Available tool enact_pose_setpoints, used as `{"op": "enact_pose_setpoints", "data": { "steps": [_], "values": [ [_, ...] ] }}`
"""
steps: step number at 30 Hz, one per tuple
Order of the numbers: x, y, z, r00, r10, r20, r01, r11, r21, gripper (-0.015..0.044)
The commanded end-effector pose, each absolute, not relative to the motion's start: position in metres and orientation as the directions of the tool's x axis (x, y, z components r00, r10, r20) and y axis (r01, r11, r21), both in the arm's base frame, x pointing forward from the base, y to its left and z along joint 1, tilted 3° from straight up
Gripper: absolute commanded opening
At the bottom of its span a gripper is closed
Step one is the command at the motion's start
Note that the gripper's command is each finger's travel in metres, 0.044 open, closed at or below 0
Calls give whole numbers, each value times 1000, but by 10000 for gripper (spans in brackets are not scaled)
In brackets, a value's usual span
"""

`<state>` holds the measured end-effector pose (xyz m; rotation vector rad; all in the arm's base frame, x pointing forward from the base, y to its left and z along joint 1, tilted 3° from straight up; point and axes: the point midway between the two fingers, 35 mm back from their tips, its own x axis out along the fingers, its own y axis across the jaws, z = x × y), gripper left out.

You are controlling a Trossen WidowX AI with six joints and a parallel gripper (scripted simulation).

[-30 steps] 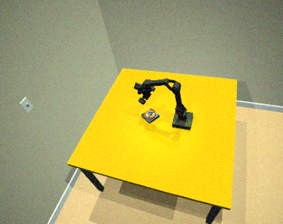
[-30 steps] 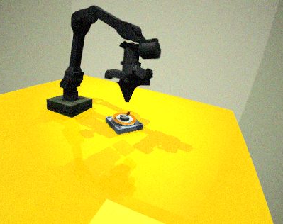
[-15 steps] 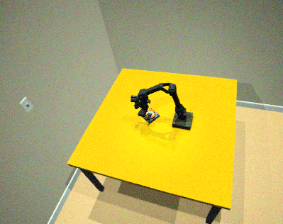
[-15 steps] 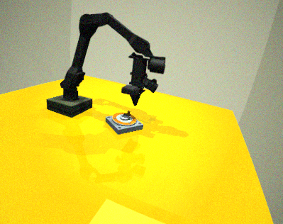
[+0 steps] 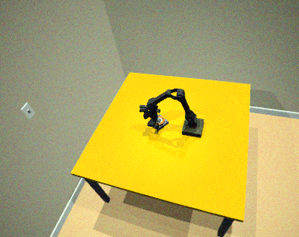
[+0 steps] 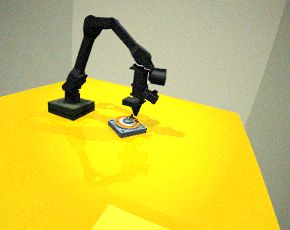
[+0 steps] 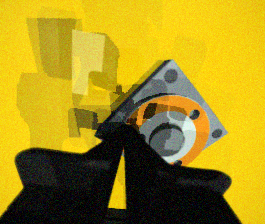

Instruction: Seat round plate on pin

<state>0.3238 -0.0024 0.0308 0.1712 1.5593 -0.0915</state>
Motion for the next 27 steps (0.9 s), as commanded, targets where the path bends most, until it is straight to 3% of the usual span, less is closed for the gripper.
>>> {"op": "enact_pose_setpoints", "data": {
  "steps": [1, 27],
  "values": [
    [319, 0, 29, 8, 54, -999, 171, 984, 54, 0],
    [294, 3, 28, 6, 54, -999, 171, 984, 54, 0]
  ]
}}
